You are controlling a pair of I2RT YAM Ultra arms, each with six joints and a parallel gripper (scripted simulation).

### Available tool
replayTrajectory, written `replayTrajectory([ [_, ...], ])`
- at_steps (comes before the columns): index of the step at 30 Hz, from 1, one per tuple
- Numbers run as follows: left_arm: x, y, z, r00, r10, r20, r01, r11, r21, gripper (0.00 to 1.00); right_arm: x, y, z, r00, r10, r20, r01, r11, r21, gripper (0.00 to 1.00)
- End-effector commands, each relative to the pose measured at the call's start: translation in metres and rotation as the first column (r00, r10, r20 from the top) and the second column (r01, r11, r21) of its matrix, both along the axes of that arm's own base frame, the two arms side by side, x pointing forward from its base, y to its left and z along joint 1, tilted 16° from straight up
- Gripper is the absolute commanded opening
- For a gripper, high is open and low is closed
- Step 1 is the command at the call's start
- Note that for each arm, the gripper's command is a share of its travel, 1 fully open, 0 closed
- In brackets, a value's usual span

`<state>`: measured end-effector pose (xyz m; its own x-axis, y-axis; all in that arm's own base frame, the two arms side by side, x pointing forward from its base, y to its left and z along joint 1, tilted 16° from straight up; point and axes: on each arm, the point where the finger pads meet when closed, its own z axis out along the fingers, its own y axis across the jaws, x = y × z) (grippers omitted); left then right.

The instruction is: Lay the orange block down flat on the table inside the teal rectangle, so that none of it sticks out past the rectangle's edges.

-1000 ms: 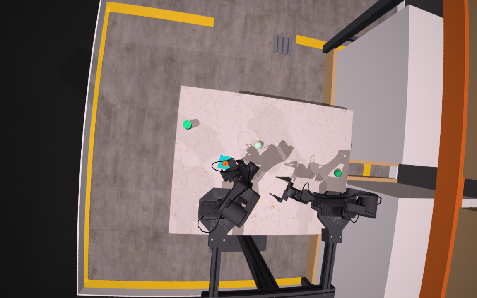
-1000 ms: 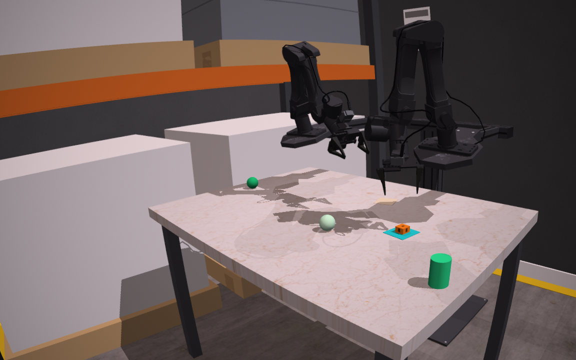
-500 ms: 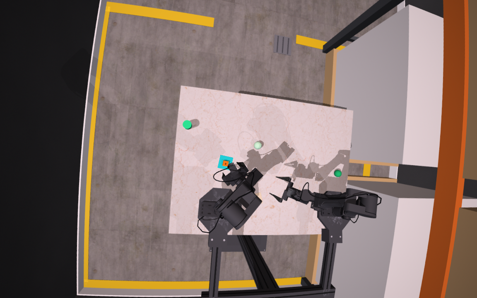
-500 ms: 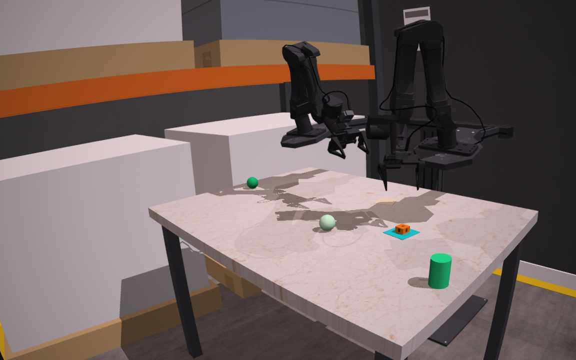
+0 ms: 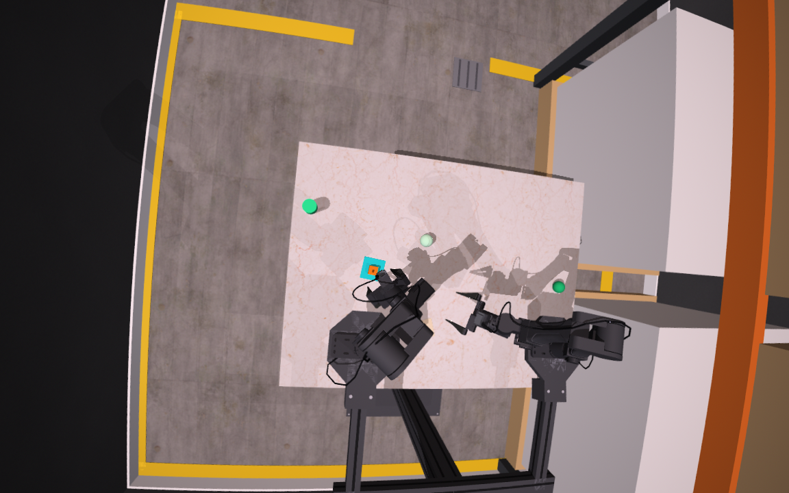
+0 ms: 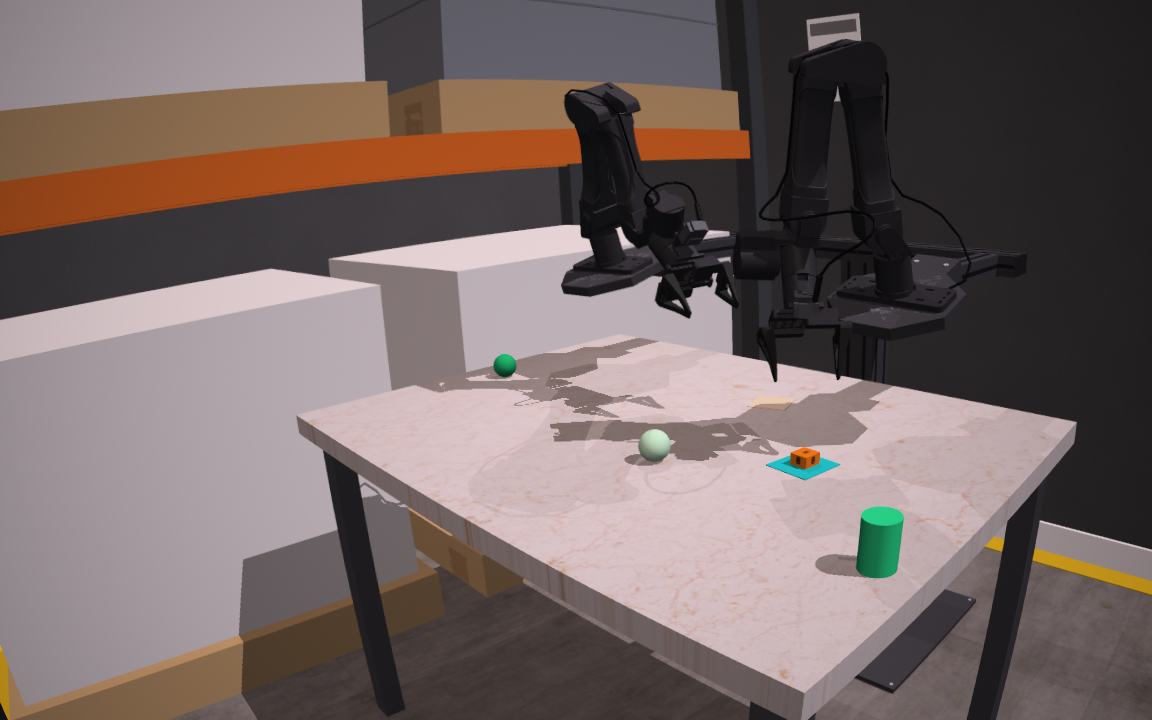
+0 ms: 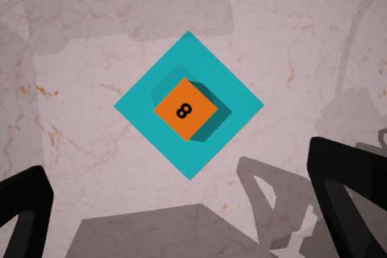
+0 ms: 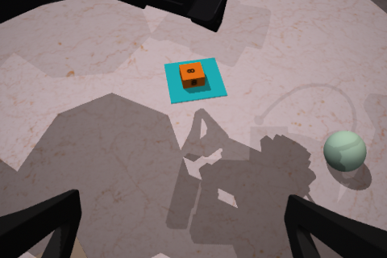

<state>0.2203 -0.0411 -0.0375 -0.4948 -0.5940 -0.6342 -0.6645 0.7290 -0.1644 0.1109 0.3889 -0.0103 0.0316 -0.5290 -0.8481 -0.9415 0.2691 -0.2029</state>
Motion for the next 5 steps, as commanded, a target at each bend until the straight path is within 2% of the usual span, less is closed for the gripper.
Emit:
replayTrajectory([
  [1,-0.0022,0.0039,0.0034,1.0,0.007,0.006,-0.007,1.0,0.021,1.0,-0.0008,0.0063,0.0078,1.0,0.008,0.005,-0.008,1.0,0.026,1.0],
  [5,-0.0022,0.0039,0.0034,1.0,0.007,0.006,-0.007,1.0,0.021,1.0,-0.0008,0.0063,0.0078,1.0,0.008,0.005,-0.008,1.0,0.026,1.0],
])
